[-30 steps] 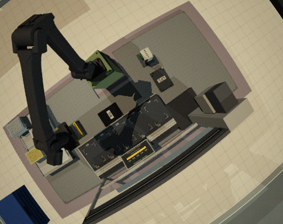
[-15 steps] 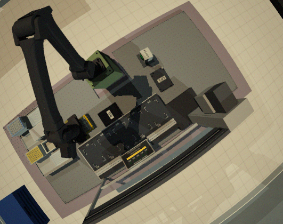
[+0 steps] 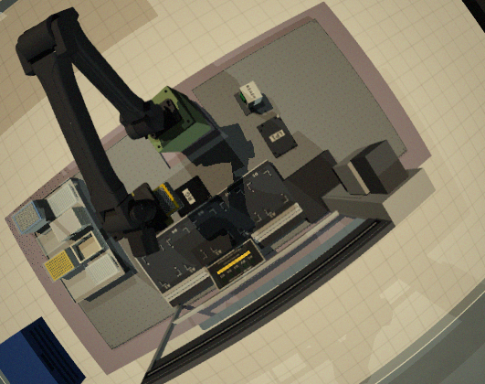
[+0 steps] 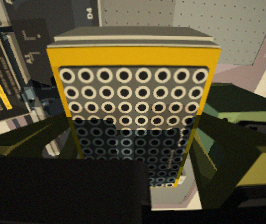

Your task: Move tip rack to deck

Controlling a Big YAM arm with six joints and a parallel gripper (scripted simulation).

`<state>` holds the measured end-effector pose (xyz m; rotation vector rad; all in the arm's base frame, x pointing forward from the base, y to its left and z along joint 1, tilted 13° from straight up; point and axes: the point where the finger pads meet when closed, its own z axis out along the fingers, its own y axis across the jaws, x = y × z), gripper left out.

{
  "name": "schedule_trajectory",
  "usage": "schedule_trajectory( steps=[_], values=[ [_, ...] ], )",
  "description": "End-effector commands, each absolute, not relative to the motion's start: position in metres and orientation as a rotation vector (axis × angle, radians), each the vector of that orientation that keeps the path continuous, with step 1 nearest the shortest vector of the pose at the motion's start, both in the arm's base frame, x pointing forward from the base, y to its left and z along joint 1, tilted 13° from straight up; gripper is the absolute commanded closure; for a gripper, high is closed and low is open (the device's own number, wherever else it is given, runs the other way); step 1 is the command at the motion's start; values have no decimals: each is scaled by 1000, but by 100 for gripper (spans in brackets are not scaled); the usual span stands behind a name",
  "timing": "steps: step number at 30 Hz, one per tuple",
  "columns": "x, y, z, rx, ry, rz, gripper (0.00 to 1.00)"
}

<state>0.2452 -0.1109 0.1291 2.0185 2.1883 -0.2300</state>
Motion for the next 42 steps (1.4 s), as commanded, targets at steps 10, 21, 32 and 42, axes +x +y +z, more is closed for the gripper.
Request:
schedule_trajectory(
  steps=[10, 21, 32, 42],
  values=[
    [246, -62, 129, 2044, 2126, -205, 100],
    [275, -59, 144, 2033, 2084, -151, 100],
    [273, -58, 148, 2024, 2081, -139, 100],
    [273, -58, 148, 2024, 2081, -139, 100]
  ],
)
